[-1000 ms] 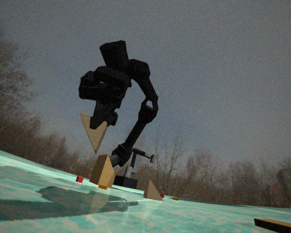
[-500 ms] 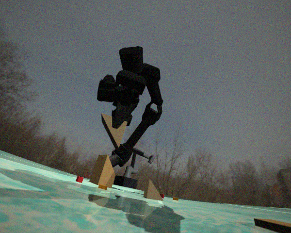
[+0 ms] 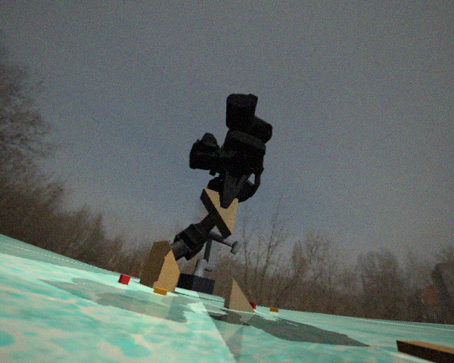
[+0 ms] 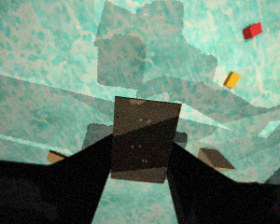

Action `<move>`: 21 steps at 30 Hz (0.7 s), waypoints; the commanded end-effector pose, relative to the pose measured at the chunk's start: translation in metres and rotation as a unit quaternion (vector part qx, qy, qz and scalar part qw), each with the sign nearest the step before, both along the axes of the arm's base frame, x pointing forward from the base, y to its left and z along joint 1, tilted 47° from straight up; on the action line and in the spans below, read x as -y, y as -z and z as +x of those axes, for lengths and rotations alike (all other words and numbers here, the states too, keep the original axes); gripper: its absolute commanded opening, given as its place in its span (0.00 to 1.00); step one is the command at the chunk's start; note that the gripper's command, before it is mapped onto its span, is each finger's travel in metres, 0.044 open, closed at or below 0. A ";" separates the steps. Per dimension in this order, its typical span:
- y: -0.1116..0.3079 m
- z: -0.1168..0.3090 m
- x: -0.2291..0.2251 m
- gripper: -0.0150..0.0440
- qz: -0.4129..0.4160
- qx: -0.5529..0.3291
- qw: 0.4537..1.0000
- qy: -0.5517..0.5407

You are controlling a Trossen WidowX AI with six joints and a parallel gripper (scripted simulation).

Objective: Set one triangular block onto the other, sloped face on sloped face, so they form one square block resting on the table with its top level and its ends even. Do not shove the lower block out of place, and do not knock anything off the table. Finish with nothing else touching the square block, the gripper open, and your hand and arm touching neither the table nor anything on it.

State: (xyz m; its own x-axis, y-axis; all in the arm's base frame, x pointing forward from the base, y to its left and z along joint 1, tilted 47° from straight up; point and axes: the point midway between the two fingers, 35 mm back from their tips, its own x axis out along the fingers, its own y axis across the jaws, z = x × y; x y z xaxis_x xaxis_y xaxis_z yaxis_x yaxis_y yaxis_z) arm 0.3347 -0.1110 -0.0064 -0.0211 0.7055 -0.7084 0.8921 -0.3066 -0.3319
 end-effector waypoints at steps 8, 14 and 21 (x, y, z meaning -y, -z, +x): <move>-0.043 -0.001 -0.030 0.25 0.002 -0.002 1.000 0.002; -0.067 -0.004 -0.047 0.25 0.003 -0.002 1.000 0.002; -0.093 -0.010 -0.068 0.25 0.004 -0.002 1.000 0.002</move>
State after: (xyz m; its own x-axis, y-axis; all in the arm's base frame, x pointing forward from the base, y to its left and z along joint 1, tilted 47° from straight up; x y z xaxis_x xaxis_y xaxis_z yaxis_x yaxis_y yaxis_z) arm 0.3276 -0.0517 0.0773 -0.0202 0.7071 -0.7068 0.8915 -0.3072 -0.3328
